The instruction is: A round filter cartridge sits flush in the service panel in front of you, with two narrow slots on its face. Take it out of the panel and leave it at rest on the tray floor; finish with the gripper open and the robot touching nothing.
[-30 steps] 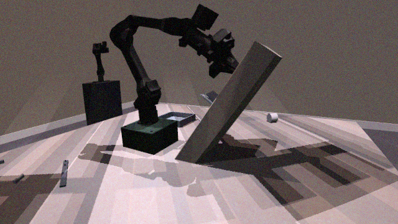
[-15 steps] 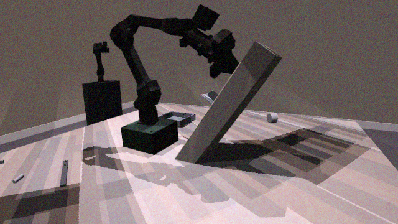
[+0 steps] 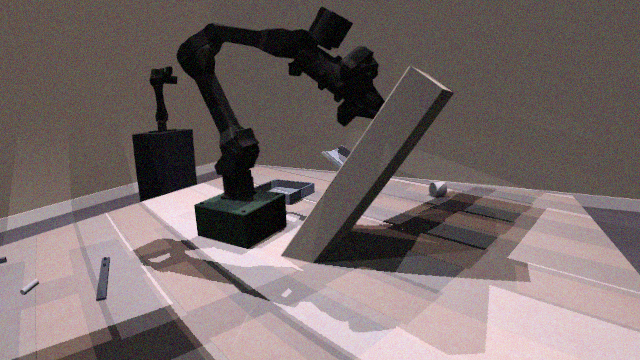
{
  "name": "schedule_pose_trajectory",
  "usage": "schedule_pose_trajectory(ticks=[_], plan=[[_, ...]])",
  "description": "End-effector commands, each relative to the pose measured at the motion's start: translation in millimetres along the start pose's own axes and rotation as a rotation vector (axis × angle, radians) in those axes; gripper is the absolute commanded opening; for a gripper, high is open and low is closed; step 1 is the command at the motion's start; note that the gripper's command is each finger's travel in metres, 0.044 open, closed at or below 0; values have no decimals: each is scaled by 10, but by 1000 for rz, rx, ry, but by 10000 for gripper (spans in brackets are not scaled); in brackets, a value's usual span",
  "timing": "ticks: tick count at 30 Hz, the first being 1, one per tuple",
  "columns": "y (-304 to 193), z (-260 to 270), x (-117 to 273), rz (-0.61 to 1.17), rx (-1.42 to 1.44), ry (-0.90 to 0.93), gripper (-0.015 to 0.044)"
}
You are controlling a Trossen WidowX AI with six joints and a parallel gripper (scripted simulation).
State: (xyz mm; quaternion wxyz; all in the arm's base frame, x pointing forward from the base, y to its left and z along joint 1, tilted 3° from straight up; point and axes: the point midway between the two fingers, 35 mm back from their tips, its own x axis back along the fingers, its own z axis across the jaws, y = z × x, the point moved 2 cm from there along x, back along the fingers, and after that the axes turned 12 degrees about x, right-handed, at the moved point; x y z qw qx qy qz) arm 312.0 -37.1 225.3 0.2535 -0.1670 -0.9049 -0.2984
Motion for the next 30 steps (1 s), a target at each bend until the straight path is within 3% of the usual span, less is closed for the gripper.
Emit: schedule_pose_trajectory(ticks=[1, 30], plan=[[7, -3, 4, -5, 5, -2, 91], [-10, 21, -37, -5, 5, -2, 91]])
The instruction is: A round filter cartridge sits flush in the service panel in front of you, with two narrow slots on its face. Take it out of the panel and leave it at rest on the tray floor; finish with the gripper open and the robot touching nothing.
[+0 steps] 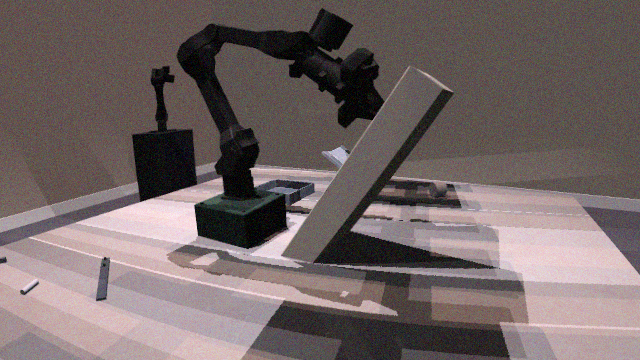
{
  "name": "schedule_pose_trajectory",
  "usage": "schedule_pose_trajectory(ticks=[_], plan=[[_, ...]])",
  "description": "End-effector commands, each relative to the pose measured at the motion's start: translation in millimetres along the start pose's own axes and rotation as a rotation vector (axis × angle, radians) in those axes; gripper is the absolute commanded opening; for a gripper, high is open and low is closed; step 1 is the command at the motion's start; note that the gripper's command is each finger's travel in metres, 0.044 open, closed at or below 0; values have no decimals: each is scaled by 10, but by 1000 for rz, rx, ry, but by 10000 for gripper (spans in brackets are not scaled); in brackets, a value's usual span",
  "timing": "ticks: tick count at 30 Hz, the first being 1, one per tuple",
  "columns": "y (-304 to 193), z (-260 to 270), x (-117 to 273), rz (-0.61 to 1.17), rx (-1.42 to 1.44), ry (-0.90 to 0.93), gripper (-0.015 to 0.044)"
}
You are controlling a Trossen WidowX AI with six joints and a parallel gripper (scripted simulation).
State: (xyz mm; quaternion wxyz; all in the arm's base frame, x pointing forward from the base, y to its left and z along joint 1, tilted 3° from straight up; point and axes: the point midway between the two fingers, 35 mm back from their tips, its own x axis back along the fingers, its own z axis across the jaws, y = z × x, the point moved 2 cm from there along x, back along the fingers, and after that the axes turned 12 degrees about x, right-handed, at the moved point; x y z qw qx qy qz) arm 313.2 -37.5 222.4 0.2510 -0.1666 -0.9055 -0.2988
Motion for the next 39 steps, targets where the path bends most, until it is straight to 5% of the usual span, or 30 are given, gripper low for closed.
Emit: schedule_pose_trajectory(ticks=[1, 27, 39], plan=[[0, 8, -19, -3, 6, 2, 91], [1, 7, -129, -3, 6, 1, 91], [-2, 2, -94, -1, 0, 0, 0]])
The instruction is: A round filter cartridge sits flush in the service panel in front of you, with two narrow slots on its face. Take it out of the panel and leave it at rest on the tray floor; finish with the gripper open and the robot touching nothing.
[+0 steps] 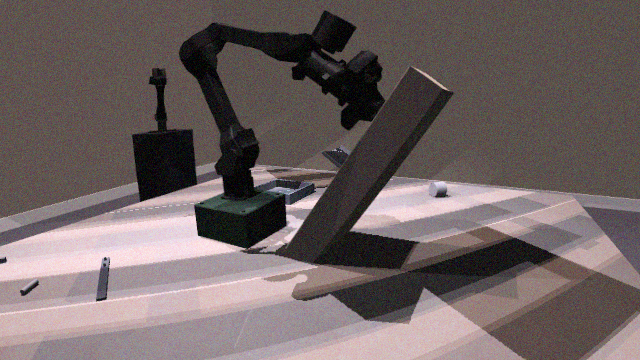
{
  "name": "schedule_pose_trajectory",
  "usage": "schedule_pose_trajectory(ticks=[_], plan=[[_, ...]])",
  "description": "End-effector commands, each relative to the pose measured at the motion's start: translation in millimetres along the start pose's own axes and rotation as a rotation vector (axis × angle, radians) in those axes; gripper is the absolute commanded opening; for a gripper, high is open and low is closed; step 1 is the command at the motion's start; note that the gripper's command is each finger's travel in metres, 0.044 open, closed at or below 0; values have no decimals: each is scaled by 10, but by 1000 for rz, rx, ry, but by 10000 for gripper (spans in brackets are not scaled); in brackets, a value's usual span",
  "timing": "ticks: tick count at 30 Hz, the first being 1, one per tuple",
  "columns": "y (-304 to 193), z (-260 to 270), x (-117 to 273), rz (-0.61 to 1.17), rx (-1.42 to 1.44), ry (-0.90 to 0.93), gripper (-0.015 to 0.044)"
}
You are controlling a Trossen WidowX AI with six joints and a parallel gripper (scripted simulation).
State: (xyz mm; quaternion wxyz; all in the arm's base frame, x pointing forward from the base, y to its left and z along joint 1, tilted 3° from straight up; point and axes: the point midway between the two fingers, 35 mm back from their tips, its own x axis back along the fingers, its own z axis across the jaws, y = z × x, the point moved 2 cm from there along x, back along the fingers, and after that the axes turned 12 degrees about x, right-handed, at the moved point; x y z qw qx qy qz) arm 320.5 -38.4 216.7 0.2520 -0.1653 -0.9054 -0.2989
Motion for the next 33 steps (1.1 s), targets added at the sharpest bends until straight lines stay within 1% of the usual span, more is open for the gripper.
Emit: schedule_pose_trajectory(ticks=[1, 5, 33], plan=[[-1, -6, -3, 1, 4, -3, 0], [1, -3, -23, -1, 100, -2, 0], [2, -1, -45, -1, 1070, -2, 0]])
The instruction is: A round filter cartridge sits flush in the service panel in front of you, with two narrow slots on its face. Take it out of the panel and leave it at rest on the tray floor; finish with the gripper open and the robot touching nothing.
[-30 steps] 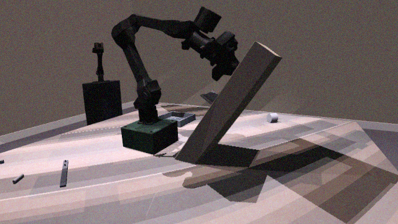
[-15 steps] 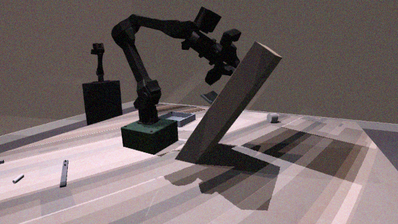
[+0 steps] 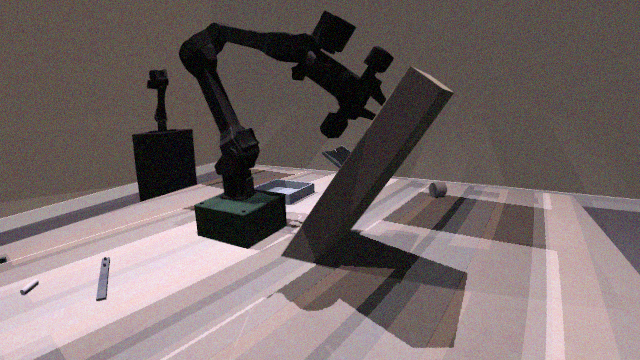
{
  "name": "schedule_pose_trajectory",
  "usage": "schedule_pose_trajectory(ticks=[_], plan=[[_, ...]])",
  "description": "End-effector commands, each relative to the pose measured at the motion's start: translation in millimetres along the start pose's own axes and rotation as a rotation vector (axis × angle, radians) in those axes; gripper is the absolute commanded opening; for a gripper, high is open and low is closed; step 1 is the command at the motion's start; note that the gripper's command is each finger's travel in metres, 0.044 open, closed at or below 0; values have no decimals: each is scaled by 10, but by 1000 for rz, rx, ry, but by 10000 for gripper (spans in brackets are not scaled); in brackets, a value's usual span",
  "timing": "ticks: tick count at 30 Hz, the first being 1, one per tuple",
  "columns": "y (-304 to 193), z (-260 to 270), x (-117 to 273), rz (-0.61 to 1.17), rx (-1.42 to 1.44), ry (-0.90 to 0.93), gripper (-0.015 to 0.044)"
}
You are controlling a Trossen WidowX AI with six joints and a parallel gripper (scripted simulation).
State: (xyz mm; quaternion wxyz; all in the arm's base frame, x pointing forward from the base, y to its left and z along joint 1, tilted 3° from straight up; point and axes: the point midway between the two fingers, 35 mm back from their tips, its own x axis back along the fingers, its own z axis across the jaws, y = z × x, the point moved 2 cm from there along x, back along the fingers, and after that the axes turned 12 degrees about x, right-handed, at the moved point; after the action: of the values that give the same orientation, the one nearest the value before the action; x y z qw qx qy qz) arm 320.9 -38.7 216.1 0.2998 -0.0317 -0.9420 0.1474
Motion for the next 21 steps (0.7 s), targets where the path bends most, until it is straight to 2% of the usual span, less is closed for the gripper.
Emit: schedule_pose_trajectory(ticks=[1, 12, 16, 21], plan=[[1, -5, -37, 1, 156, -2, 0], [1, -5, -36, 1, 532, -2, 0], [1, -6, -32, 1, 484, -2, 0], [-1, -27, 181, 0, 462, 0, 0]])
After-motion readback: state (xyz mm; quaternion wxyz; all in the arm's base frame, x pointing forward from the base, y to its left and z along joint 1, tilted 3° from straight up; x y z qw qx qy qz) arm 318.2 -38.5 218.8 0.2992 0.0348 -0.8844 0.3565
